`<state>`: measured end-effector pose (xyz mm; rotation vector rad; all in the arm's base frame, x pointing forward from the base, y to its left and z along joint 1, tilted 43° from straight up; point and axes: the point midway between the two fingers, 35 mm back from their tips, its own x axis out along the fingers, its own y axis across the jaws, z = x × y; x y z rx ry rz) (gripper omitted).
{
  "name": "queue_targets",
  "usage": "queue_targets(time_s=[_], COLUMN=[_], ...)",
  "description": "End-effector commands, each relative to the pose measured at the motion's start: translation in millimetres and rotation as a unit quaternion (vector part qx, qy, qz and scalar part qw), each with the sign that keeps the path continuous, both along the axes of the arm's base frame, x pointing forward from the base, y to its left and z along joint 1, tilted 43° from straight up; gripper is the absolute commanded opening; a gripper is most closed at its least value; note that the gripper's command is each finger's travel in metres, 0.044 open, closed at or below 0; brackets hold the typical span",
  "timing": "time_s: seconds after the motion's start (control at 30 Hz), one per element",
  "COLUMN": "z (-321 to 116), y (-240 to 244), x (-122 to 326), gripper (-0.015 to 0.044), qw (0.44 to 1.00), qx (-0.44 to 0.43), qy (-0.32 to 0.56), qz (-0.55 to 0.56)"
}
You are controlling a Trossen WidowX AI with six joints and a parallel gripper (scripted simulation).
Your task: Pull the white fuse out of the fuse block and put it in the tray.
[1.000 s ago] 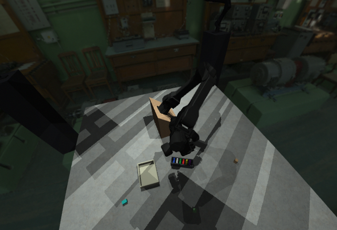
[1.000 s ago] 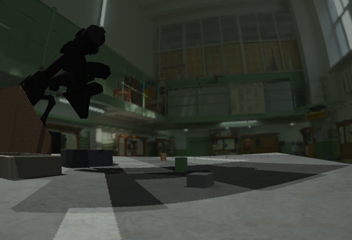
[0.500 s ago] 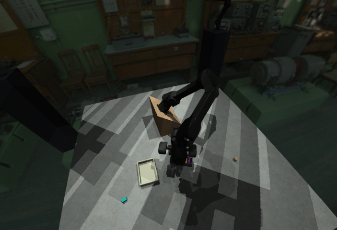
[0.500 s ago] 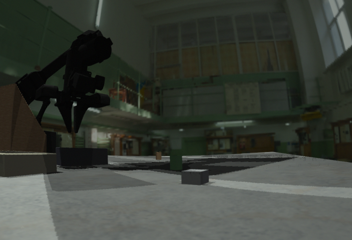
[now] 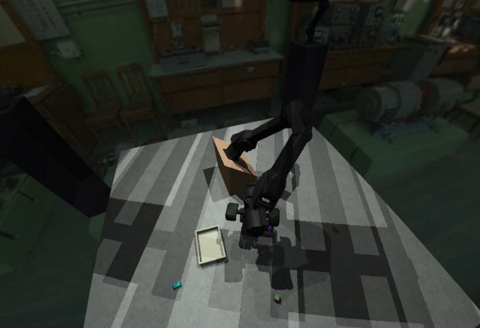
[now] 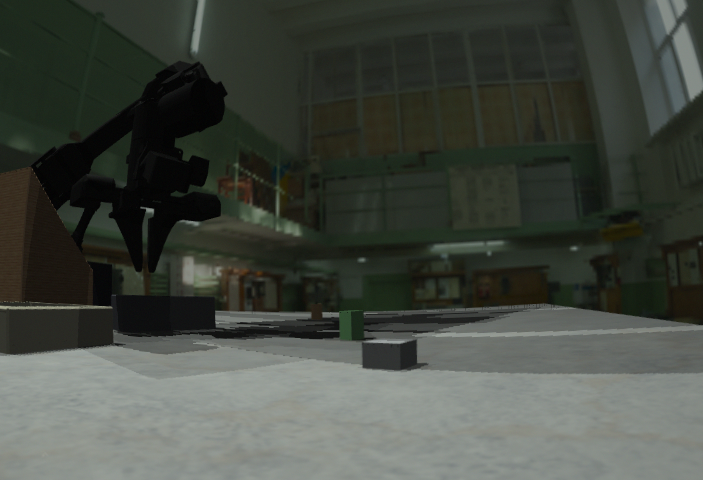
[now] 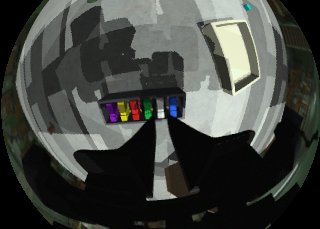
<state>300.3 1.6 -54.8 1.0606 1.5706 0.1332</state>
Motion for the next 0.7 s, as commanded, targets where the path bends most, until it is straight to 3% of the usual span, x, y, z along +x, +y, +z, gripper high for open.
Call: queue_targets(time_s=[0.0,0.67], z=[-4,-18], y=[3,16], x=[0,0], gripper=[0.0066,0.0066], qw=[1.0,1.0], qx=[-0.001,0.0], qy=[0.003,0.003], qz=[-0.002,-0.002])
